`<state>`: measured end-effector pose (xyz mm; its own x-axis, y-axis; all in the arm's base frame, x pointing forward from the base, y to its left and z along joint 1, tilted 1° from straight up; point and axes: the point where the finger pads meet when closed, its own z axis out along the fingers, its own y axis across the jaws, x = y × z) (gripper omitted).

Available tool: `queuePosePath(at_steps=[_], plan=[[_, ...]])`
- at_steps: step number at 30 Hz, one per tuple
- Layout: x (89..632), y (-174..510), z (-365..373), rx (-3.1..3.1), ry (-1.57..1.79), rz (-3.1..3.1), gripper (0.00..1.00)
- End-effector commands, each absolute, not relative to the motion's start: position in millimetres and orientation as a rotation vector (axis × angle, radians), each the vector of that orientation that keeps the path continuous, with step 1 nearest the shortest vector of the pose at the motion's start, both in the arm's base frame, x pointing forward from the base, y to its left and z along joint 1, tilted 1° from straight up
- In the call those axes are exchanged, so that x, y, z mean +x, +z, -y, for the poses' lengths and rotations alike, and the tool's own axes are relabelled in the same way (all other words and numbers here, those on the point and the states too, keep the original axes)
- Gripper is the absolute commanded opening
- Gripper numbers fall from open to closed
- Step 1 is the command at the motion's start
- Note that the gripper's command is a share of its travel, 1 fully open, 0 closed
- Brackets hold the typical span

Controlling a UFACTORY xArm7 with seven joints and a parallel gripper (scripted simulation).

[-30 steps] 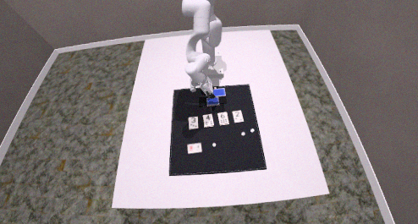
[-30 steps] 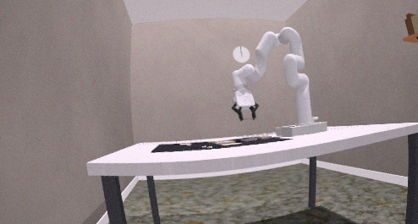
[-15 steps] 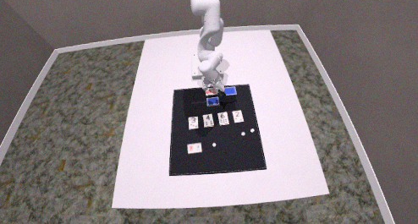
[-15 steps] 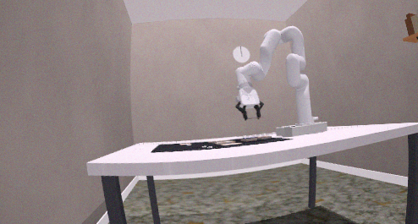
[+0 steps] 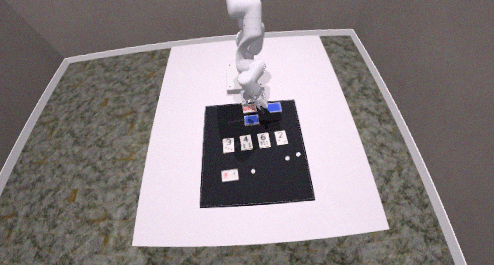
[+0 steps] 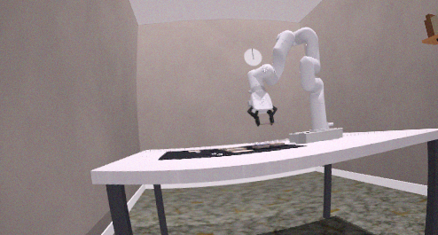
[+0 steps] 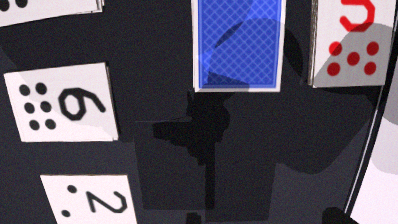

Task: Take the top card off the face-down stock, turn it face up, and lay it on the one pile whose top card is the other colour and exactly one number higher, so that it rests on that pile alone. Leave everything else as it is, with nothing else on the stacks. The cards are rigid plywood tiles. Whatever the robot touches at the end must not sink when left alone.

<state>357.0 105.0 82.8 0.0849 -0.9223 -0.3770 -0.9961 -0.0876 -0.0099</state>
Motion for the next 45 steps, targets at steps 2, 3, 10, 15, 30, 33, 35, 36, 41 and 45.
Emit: queuePosePath(at_steps=[2,3,10,15,30,33,35,36,41,45], plan=[[358.3,83.2,-105.2,-2.1,0.398,-1.918,0.74],[358.3,83.0,-105.2,-2.1,0.398,-1.918,0.74],[358.3,82.1,-105.2,-2.1,0.398,-1.918,0.74],[358.3,81.9,-105.2,-2.1,0.398,-1.918,0.74],[358.2,81.9,-105.4,-2.108,0.385,-1.926,0.74],[358.2,81.9,-105.5,-2.113,0.378,-1.93,0.74],[358.2,81.9,-105.7,-2.119,0.368,-1.936,0.74],[358.2,82.0,-105.8,-2.122,0.362,-1.939,0.74],[358.1,82.3,-106.4,-2.145,0.321,-1.96,0.74],[358.0,82.5,-107.2,-2.172,0.273,-1.986,0.74]])
